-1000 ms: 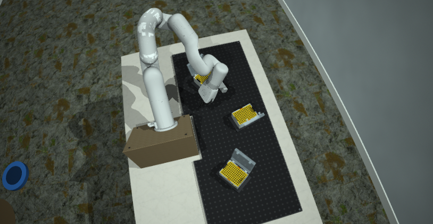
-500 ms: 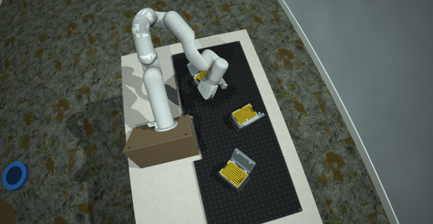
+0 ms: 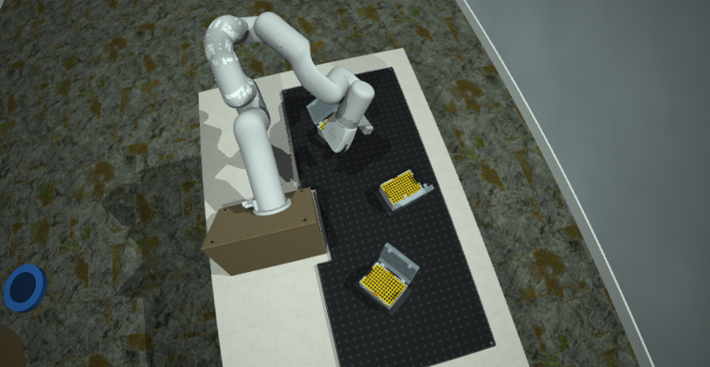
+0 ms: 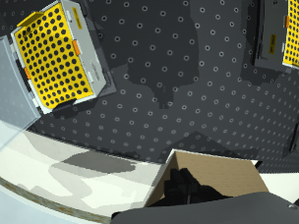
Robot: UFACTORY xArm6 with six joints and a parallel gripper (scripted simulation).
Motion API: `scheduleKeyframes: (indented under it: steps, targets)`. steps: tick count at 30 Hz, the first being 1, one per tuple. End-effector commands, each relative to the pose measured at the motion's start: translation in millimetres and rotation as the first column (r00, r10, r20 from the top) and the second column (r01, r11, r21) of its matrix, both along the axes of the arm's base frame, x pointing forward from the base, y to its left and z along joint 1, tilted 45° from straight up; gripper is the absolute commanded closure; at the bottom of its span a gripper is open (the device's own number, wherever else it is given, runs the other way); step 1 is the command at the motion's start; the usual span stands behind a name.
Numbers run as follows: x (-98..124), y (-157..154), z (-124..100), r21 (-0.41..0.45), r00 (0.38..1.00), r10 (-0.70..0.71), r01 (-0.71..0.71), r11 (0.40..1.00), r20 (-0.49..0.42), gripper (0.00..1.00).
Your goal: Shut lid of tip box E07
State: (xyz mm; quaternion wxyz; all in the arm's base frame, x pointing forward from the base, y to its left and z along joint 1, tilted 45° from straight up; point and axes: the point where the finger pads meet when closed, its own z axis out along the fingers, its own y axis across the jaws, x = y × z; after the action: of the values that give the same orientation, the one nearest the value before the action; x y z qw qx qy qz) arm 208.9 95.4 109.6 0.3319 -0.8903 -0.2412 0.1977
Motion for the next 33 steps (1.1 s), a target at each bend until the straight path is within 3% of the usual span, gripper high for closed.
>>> scheduleKeyframes:
  steps: [1, 12, 33]
  targets:
    - [2, -14, 14, 0.001, 1.0, 0.0, 0.0, 1.0, 0.003, 1.0]
    - [3, -46, 46, 0.001, 1.0, 0.0, 0.0, 1.0, 0.003, 1.0]
    - [3, -46, 46, 0.001, 1.0, 0.0, 0.0, 1.0, 0.002, 1.0]
